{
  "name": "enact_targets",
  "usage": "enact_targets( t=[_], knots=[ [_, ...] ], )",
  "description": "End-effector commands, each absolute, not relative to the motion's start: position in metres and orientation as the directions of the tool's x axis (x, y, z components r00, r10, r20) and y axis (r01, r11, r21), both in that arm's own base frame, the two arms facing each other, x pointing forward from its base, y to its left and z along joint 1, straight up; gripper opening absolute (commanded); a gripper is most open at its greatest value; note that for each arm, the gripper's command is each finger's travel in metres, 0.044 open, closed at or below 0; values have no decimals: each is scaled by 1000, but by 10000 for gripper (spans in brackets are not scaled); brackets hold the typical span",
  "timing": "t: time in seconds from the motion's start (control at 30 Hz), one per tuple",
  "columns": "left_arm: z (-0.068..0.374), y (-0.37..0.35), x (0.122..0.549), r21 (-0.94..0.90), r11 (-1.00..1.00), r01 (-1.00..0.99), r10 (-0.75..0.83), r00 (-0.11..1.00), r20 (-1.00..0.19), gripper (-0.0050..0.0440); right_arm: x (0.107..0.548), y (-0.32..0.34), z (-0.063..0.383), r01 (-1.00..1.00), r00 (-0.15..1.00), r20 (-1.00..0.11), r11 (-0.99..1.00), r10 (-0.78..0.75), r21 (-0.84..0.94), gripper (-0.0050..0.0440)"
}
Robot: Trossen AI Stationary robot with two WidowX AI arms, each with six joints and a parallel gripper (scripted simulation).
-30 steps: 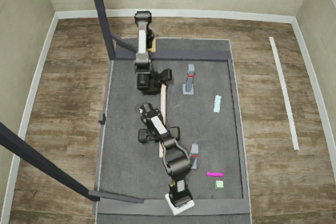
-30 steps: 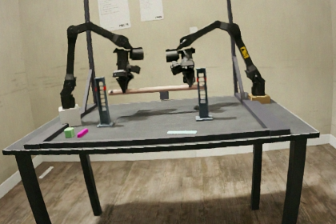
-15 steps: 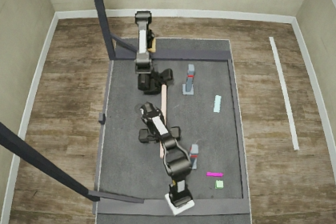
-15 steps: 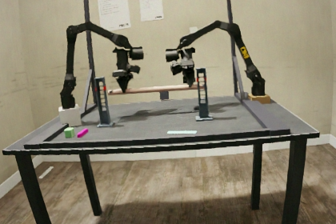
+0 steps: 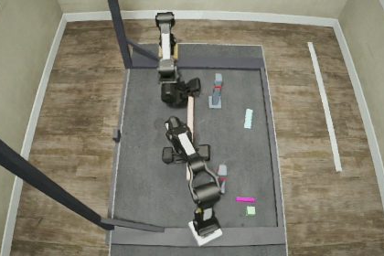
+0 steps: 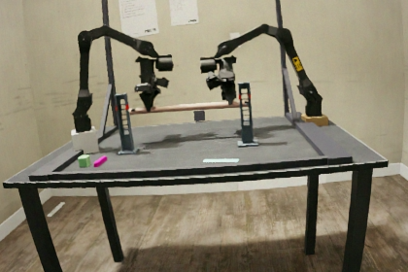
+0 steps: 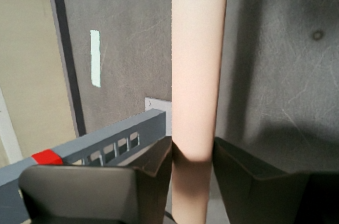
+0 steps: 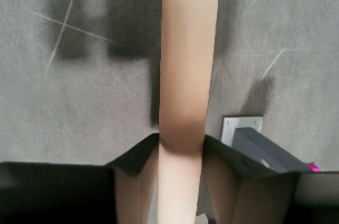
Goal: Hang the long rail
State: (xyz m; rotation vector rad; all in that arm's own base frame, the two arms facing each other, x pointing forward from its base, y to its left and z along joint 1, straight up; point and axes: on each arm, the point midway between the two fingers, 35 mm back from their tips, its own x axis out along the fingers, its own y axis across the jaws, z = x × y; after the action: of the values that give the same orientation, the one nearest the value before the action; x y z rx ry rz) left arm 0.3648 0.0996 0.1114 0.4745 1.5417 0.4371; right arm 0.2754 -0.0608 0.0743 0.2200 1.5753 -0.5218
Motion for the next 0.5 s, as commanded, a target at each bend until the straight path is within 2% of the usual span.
enact_targets(
  t=[0.0, 0.47],
  knots=[
    [134, 109, 368, 555, 832, 10, 555, 25, -831, -50, 271, -69, 89, 450, -50, -982, 873, -184, -187, -50],
    [161, 156, 375, 559, 829, 10, 559, 26, -829, -50, 245, -108, 111, 450, -52, -981, 873, -188, -191, -50]
  ],
)
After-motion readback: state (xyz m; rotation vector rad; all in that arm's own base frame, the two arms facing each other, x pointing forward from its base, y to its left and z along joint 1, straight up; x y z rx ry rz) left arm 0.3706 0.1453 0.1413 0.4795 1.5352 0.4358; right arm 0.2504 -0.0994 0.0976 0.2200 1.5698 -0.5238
